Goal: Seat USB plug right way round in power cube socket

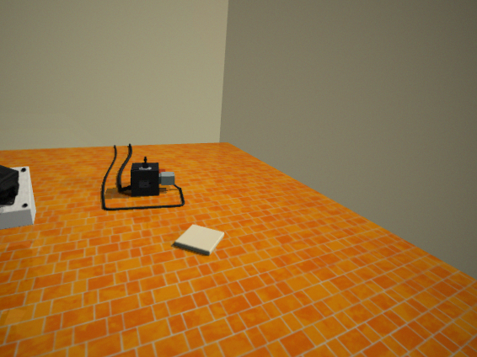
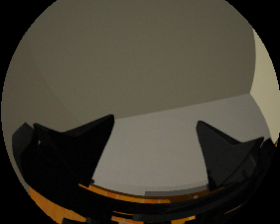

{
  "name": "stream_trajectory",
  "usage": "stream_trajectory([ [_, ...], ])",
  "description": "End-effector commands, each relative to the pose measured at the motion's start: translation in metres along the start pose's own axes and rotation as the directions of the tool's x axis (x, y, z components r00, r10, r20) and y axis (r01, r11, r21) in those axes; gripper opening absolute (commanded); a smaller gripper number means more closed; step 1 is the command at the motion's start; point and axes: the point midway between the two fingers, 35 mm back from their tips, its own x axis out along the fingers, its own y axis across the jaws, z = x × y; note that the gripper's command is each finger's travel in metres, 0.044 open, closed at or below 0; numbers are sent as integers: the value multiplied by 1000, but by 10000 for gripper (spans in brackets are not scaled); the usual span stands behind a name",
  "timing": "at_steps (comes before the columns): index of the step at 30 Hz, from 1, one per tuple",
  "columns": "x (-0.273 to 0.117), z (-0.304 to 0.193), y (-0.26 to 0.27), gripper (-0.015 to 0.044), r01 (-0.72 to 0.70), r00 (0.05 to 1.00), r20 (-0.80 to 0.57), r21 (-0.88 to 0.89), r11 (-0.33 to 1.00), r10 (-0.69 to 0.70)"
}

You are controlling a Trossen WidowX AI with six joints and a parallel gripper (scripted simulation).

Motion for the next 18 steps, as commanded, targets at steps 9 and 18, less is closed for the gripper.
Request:
stream_trajectory([
  [9,0,-55,229,440,-307,938,-94,219,926,333],
  [18,-55,-134,374,440,-318,797,-303,525,790,522],
])
